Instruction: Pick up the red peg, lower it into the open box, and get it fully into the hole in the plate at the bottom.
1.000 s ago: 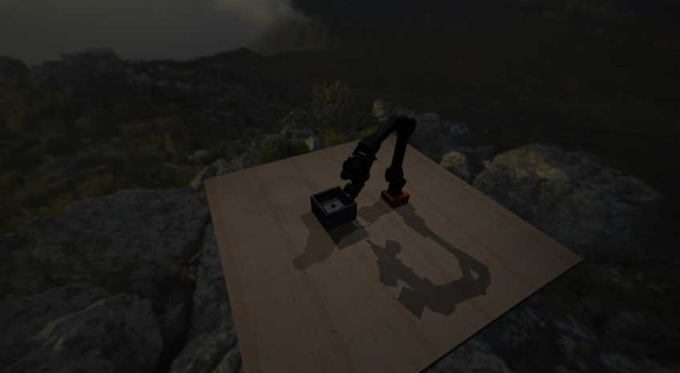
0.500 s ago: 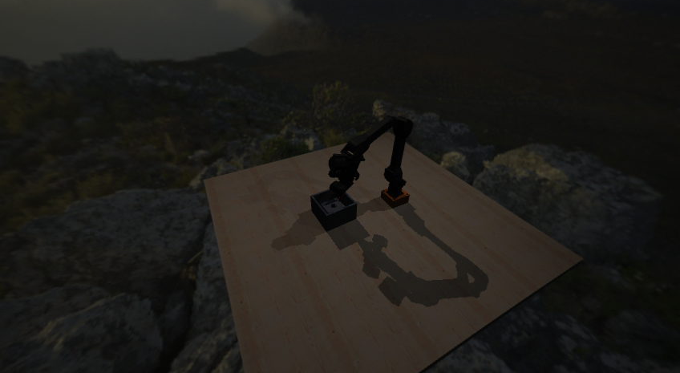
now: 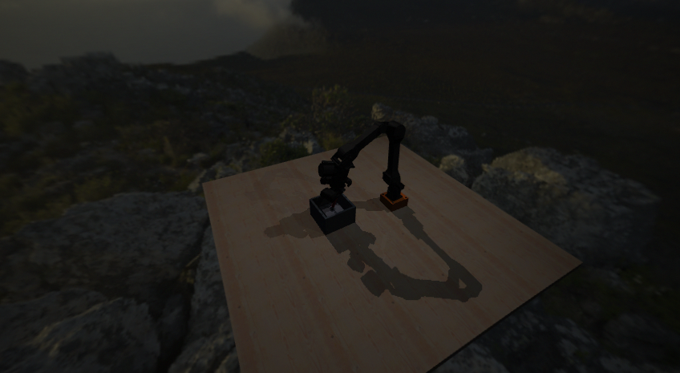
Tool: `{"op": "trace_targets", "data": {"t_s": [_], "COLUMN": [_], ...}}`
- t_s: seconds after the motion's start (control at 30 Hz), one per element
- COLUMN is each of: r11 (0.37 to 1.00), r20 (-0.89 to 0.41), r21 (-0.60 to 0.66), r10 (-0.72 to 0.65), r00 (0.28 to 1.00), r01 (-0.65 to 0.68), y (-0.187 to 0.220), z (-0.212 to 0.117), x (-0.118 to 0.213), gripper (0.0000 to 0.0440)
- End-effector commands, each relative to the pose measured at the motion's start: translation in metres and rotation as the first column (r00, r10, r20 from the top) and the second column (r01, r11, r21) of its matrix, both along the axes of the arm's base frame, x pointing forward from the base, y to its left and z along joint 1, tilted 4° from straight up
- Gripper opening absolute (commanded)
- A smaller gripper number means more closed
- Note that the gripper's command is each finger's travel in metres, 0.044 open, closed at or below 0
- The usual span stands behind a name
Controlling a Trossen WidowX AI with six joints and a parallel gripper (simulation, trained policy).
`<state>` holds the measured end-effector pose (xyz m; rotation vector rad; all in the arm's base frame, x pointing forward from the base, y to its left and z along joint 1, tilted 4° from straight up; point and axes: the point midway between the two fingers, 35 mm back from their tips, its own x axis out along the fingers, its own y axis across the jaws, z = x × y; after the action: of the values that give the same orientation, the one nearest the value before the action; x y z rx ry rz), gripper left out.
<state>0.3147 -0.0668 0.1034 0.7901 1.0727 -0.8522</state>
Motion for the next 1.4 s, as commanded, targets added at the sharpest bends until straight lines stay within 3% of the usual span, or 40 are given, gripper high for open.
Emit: {"op": "trace_targets", "data": {"t_s": [0.0, 0.07, 0.27, 0.7, 1.37], "r11": [1.000, 1.000, 0.999, 0.996, 0.990], "r20": [-0.024, -0.038, -0.081, -0.106, -0.151], "r21": [0.012, 0.013, 0.011, 0.013, 0.048], "r10": [0.006, 0.011, 0.040, 0.091, 0.139], "r00": [1.000, 0.999, 0.996, 0.990, 0.979], "r01": [-0.006, -0.010, -0.039, -0.091, -0.133], "y": [-0.003, -0.004, -0.010, -0.020, -0.046], "z": [-0.012, -0.018, -0.031, -0.029, -0.028], "x": [0.003, 0.004, 0.006, 0.031, 0.060], "gripper": [0.0004, 0.0020, 0.0145, 0.0142, 0.0099]}}
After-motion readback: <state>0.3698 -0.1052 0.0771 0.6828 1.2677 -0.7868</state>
